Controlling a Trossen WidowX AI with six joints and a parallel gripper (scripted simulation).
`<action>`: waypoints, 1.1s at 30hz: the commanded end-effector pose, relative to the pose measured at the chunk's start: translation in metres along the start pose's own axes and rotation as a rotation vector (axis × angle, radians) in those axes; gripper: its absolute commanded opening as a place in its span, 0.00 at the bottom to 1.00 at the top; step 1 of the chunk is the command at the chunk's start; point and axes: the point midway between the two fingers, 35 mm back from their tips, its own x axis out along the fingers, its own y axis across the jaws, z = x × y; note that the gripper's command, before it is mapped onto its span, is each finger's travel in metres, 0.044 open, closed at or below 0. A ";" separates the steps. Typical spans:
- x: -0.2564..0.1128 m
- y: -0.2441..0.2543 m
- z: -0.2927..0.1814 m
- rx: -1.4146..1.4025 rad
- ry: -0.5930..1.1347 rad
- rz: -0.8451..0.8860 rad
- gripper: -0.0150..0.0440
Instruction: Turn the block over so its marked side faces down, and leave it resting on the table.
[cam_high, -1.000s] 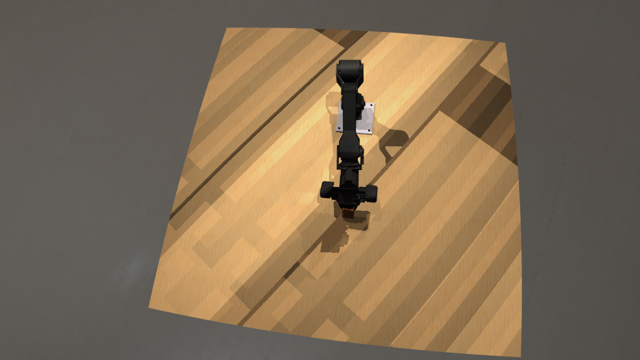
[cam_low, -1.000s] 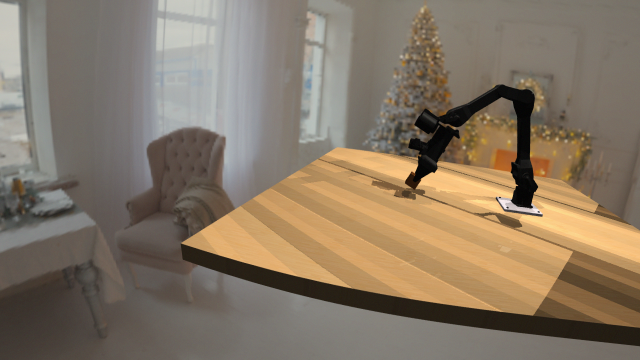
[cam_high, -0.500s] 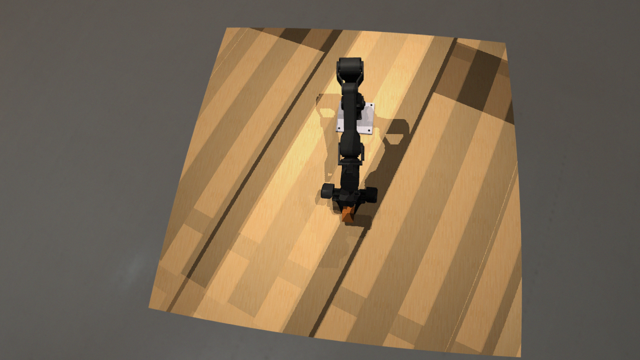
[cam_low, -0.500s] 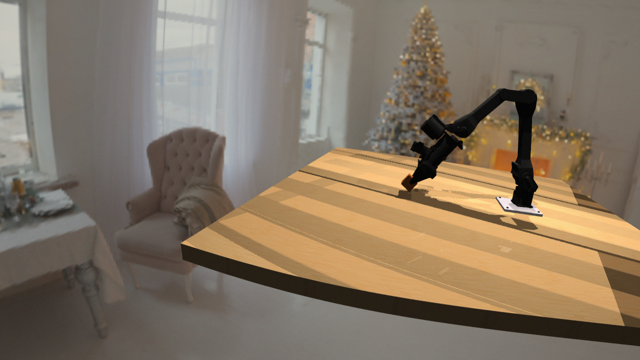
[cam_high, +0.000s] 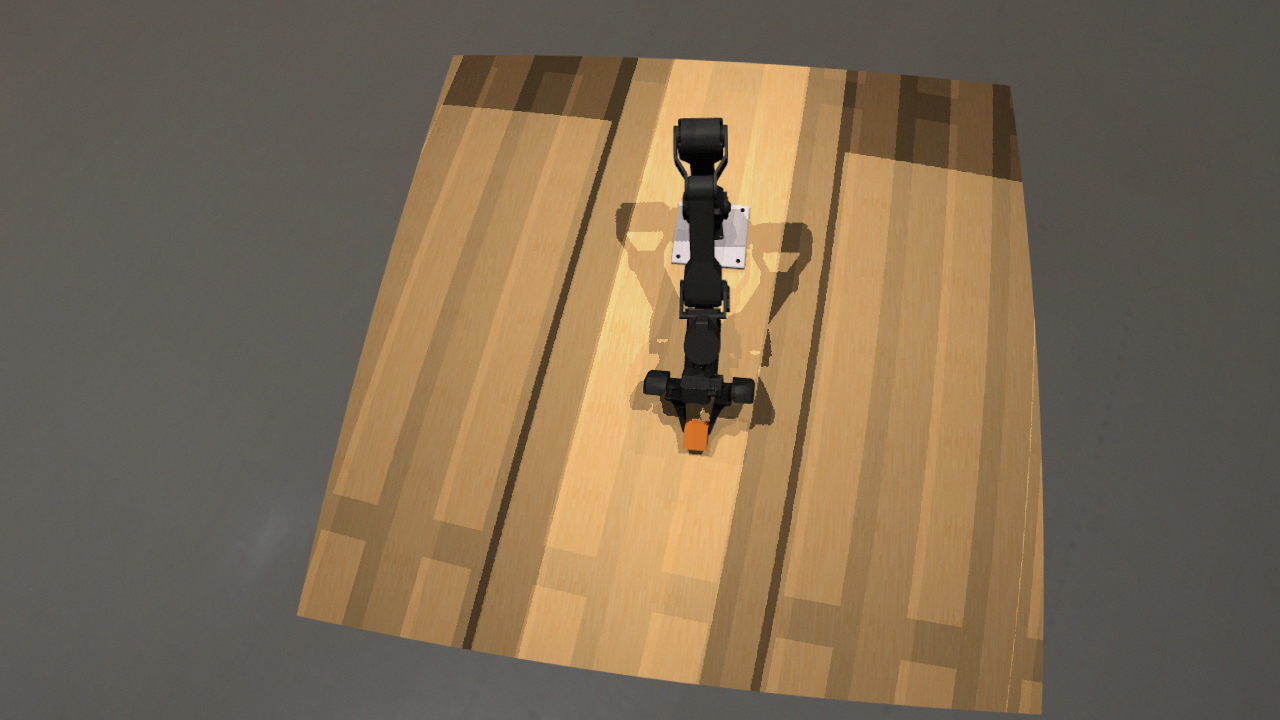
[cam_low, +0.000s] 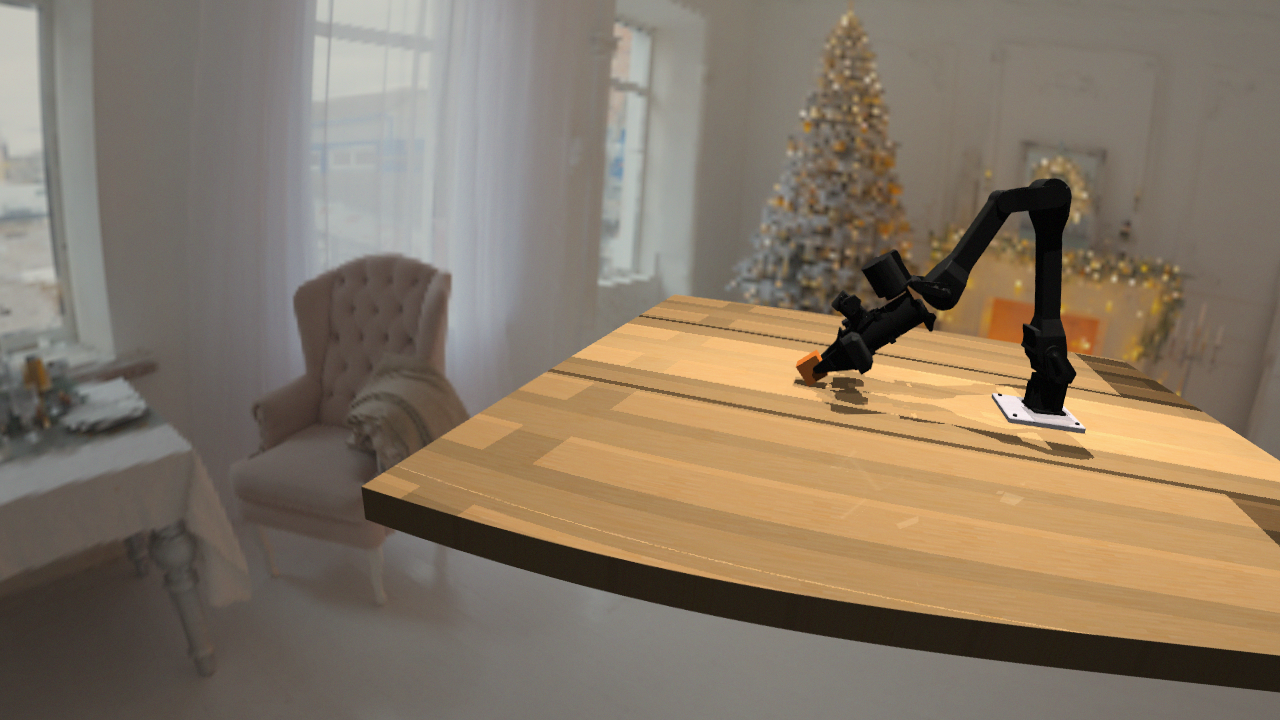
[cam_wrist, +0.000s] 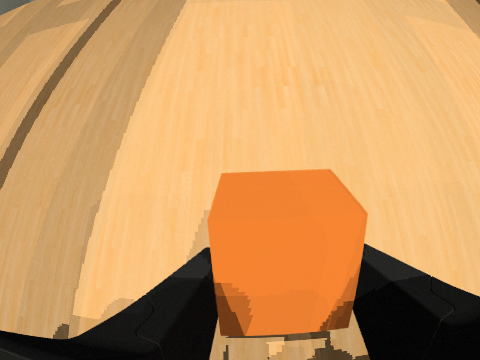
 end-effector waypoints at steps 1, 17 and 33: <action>-0.001 -0.001 -0.005 -0.003 -0.054 -0.004 0.25; -0.011 -0.002 -0.007 -0.001 -0.188 -0.005 0.25; -0.011 -0.002 -0.007 -0.001 -0.188 -0.005 0.52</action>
